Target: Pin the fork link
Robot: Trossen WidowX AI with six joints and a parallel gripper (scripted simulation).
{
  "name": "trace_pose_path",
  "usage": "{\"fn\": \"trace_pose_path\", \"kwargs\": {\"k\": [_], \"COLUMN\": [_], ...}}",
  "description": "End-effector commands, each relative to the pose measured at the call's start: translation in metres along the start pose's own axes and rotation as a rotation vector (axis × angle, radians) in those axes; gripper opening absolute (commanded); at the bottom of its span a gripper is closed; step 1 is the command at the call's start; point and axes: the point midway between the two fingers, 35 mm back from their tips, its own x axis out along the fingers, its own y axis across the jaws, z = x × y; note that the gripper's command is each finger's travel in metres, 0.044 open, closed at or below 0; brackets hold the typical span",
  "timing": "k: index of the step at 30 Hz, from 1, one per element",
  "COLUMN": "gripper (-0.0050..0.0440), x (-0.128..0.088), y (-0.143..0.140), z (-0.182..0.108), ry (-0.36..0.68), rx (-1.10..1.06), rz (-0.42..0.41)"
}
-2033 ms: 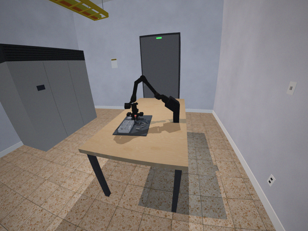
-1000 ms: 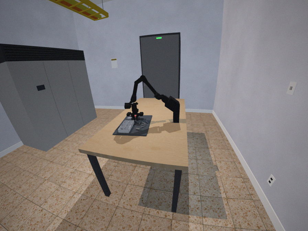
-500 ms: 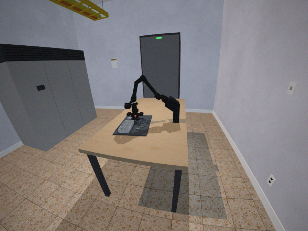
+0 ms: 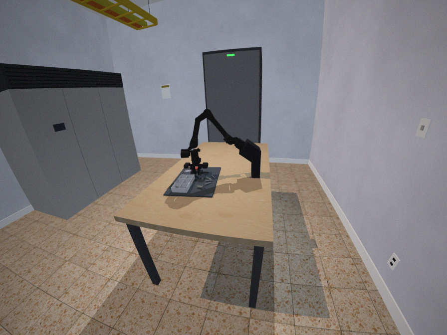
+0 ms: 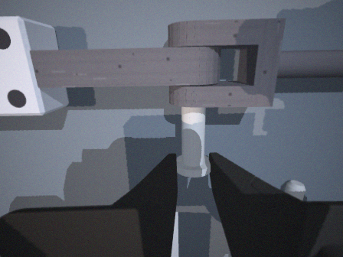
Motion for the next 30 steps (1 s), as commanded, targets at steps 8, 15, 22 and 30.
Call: {"fn": "trace_pose_path", "kwargs": {"k": [8,15,22,30], "gripper": [-0.0050,-0.0050,-0.0050,-0.0050], "x": [-0.0056,-0.0054,-0.0051,-0.0051], "y": [0.0053,0.0059,0.0058,0.0059], "z": [0.0145,0.0149,0.0160,0.0162], "ry": [-0.036,-0.029,-0.031,-0.032], "rx": [0.012,0.013,0.014,0.014], "rz": [0.024,0.024,0.024,0.024]}}
